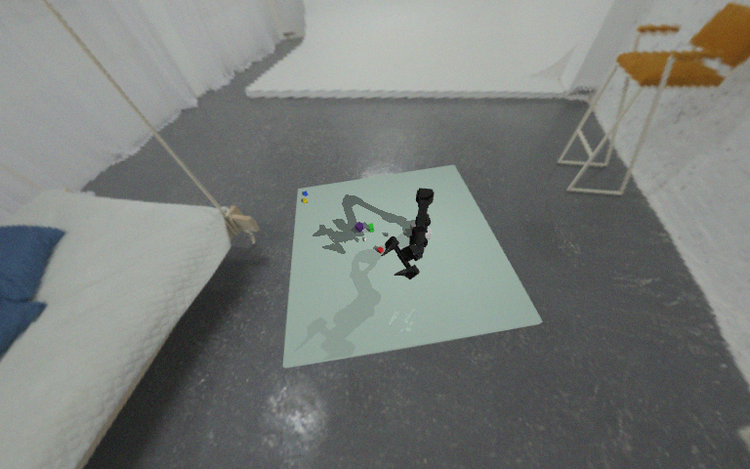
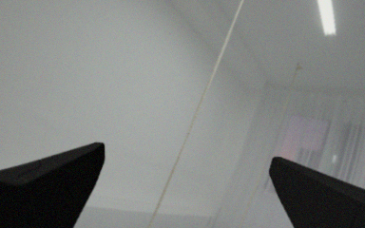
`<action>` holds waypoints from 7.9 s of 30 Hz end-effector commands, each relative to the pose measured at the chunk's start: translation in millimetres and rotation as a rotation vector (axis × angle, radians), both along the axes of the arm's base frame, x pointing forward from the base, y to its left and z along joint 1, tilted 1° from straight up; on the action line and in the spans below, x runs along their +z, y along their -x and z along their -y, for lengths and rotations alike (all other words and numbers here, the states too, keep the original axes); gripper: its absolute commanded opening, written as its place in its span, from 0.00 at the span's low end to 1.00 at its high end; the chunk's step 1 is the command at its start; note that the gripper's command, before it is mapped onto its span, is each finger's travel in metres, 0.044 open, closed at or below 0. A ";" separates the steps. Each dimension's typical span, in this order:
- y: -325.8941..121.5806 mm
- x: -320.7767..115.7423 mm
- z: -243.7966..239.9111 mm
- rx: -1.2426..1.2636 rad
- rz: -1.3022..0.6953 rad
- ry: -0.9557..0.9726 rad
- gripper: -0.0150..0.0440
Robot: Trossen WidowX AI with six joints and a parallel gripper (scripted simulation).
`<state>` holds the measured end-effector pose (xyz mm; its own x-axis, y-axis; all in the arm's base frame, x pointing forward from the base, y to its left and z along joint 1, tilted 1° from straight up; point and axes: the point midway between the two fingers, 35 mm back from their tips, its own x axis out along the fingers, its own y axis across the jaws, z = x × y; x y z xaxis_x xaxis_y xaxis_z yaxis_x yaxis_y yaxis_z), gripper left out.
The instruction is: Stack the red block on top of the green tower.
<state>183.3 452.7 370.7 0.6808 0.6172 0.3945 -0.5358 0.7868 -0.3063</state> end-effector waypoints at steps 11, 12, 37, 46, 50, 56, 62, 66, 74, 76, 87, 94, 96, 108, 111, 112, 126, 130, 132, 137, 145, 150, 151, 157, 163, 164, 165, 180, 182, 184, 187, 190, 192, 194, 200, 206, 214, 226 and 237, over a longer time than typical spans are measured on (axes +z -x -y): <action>-113.3 -131.8 45.8 -0.091 -0.252 0.632 1.00; -118.1 -139.8 51.9 -0.095 -0.276 0.664 1.00; -122.7 -294.1 283.7 -0.137 -1.247 1.199 1.00; -81.1 -301.8 326.2 -0.113 -1.536 1.216 1.00; -84.3 -301.7 327.1 -0.114 -1.535 1.216 1.00; -84.7 -302.8 327.2 -0.114 -1.535 1.216 1.00; -86.0 -333.7 327.1 -0.114 -1.535 1.216 1.00; -86.6 -344.5 327.8 -0.114 -1.535 1.216 1.00; -87.5 -347.2 328.0 -0.114 -1.535 1.216 1.00; -87.7 -350.0 327.9 -0.114 -1.535 1.216 1.00; -88.5 -367.6 328.0 -0.114 -1.535 1.216 1.00; -88.4 -378.7 328.3 -0.114 -1.536 1.216 1.00; -88.3 -380.7 328.4 -0.114 -1.536 1.216 1.00; -88.3 -380.9 328.4 -0.114 -1.536 1.216 1.00; -88.3 -380.9 328.4 -0.114 -1.536 1.216 1.00; -88.3 -380.9 328.4 -0.114 -1.536 1.216 1.00; -88.3 -380.3 328.4 -0.114 -1.536 1.216 0.56; -88.3 -380.3 328.4 -0.114 -1.536 1.216 0.41; -88.3 -380.3 328.4 -0.114 -1.536 1.216 0.39; -88.4 -379.0 328.4 -0.114 -1.536 1.216 0.30; -88.3 -345.0 328.3 -0.114 -1.535 1.216 0.25; -87.8 -322.7 328.2 -0.114 -1.535 1.216 0.25; -87.6 -317.9 328.2 -0.114 -1.535 1.216 0.25; -87.0 -290.3 328.0 -0.114 -1.535 1.216 0.25; -86.3 -264.5 327.9 -0.114 -1.535 1.216 0.25; -86.2 -262.5 327.9 -0.114 -1.535 1.216 0.25; -86.2 -261.8 327.9 -0.114 -1.535 1.216 0.25; -106.4 -260.5 356.4 -0.117 -1.534 1.217 0.25; -111.7 -260.2 365.7 -0.118 -1.533 1.218 0.25; -116.3 -259.9 375.6 -0.119 -1.533 1.218 0.25; -122.5 -259.5 390.9 -0.120 -1.533 1.219 0.25; -127.8 -259.1 406.7 -0.122 -1.532 1.220 0.25; -131.0 -258.9 417.4 -0.123 -1.532 1.221 0.25; -133.7 -258.7 428.2 -0.124 -1.532 1.222 0.25; -139.8 -258.0 461.6 -0.127 -1.532 1.224 0.25; -144.5 -257.4 494.1 -0.130 -1.532 1.227 0.25; -145.5 -263.1 502.1 -0.131 -1.532 1.228 0.25; -146.0 -291.2 503.8 -0.131 -1.532 1.228 0.25; -147.4 -320.0 503.9 -0.131 -1.532 1.228 0.25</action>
